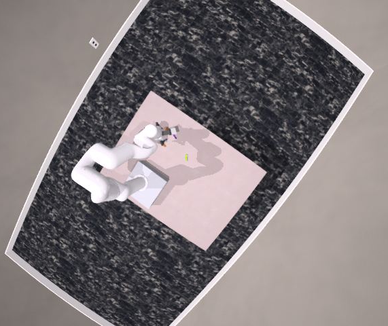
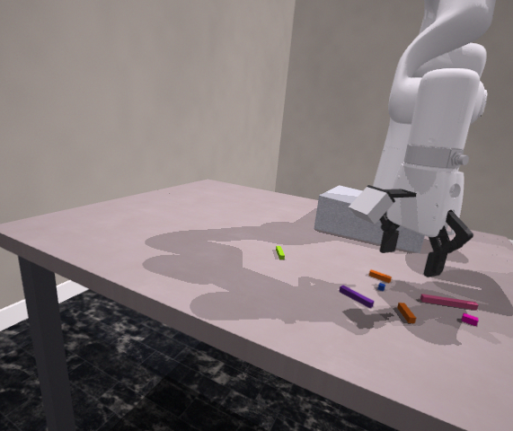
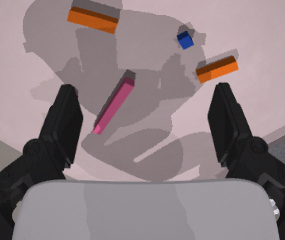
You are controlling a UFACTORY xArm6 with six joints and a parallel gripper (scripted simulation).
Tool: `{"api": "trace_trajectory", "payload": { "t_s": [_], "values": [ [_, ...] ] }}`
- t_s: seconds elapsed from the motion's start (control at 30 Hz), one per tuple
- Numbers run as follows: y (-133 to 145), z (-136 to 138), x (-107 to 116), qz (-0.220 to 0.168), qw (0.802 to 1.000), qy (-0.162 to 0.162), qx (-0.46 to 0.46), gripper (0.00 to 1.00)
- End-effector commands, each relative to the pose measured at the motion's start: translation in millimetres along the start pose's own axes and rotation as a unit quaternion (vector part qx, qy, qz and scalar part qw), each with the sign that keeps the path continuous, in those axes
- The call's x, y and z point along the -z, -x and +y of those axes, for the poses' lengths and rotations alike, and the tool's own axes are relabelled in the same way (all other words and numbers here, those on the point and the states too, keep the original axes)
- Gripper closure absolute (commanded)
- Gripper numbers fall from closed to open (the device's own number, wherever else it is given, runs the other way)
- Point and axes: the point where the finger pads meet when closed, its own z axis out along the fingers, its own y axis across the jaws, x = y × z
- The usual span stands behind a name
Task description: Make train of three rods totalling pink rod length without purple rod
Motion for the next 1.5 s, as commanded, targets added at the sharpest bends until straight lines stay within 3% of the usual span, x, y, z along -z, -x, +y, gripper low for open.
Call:
{"api": "trace_trajectory", "payload": {
  "t_s": [0.0,0.37,0.87,1.47],
  "values": [
    [0.5,0.2,1.2,0.008,0.997,0.007,-0.083,0.00],
    [2.8,2.5,1.1,0.009,0.979,0.006,-0.205,0.00],
    [6.6,6.2,0.9,0.010,0.917,0.004,-0.399,0.00],
    [6.8,6.5,0.9,0.010,0.911,0.004,-0.413,0.00]
  ]
}}
